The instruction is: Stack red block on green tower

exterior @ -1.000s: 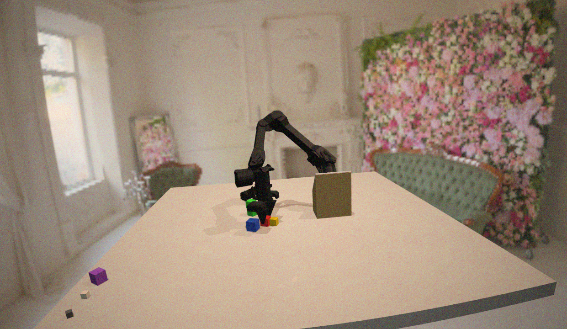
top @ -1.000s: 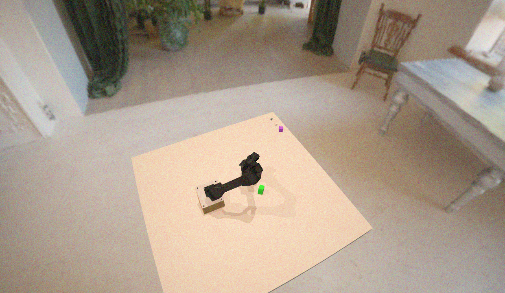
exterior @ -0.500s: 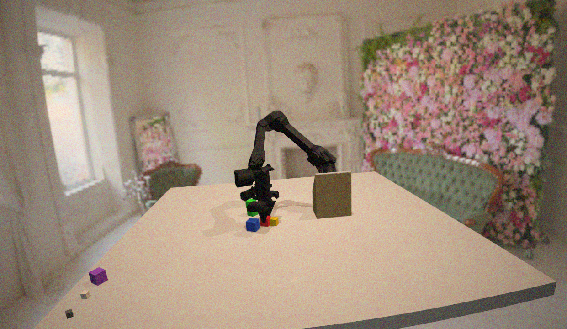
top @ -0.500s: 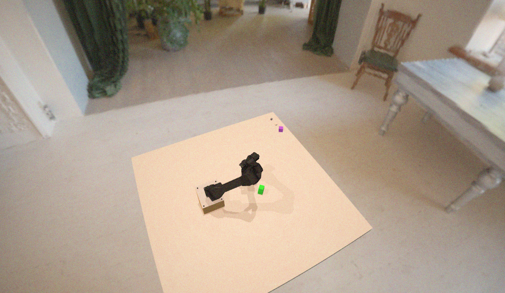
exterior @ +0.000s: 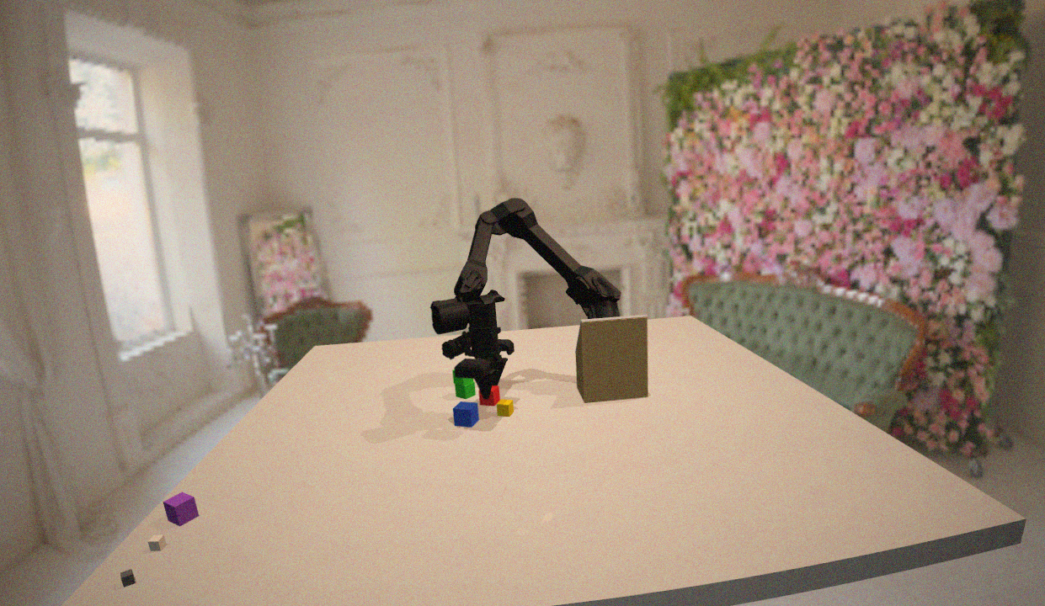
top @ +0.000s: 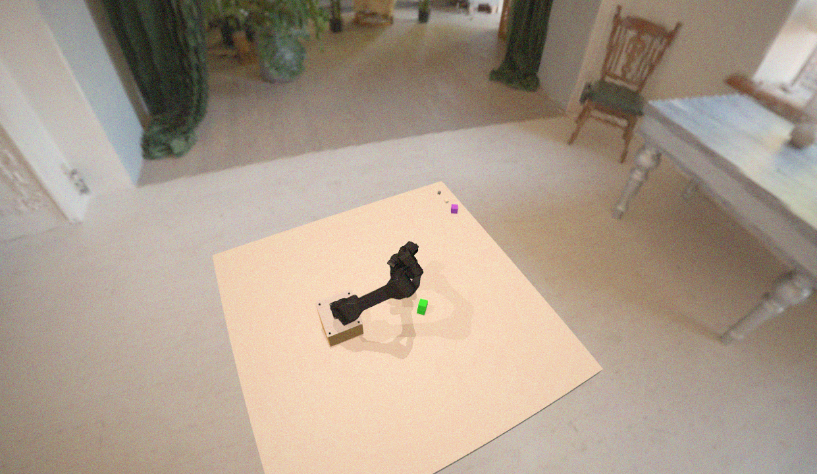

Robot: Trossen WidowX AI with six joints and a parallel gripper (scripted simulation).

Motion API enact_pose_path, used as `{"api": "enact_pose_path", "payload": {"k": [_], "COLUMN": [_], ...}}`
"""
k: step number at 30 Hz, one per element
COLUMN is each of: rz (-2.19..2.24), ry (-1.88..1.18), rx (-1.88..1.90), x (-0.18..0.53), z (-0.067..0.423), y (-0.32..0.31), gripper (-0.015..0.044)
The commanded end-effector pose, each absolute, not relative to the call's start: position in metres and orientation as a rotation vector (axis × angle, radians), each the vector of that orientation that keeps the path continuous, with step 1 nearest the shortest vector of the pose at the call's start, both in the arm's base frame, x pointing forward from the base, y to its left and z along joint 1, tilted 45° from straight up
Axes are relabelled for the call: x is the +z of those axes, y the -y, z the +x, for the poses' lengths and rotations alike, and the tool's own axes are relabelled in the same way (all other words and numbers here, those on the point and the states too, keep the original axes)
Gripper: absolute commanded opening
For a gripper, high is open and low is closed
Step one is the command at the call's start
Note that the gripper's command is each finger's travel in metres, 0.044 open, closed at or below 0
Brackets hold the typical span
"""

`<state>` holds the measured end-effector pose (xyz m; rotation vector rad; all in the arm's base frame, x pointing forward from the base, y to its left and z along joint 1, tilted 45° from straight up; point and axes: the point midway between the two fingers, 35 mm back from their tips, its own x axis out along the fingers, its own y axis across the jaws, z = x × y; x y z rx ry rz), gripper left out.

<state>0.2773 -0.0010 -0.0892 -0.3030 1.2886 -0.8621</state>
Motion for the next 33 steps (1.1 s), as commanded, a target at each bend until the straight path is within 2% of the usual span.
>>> {"api": "enact_pose_path", "payload": {"k": [1,16,24,33], "rz": [-0.295,-0.293,-0.292,-0.288], "ry": [-1.283,-1.285,-1.285,-1.287], "rx": [-0.858,-0.856,-0.856,-0.848], "x": [-0.074,-0.03,-0.029,0.009], "z": [0.278,0.276,0.277,0.31], "y": [-0.015,-0.059,-0.059,-0.023], "gripper": [0.0,0.0,0.0,0.0]}}
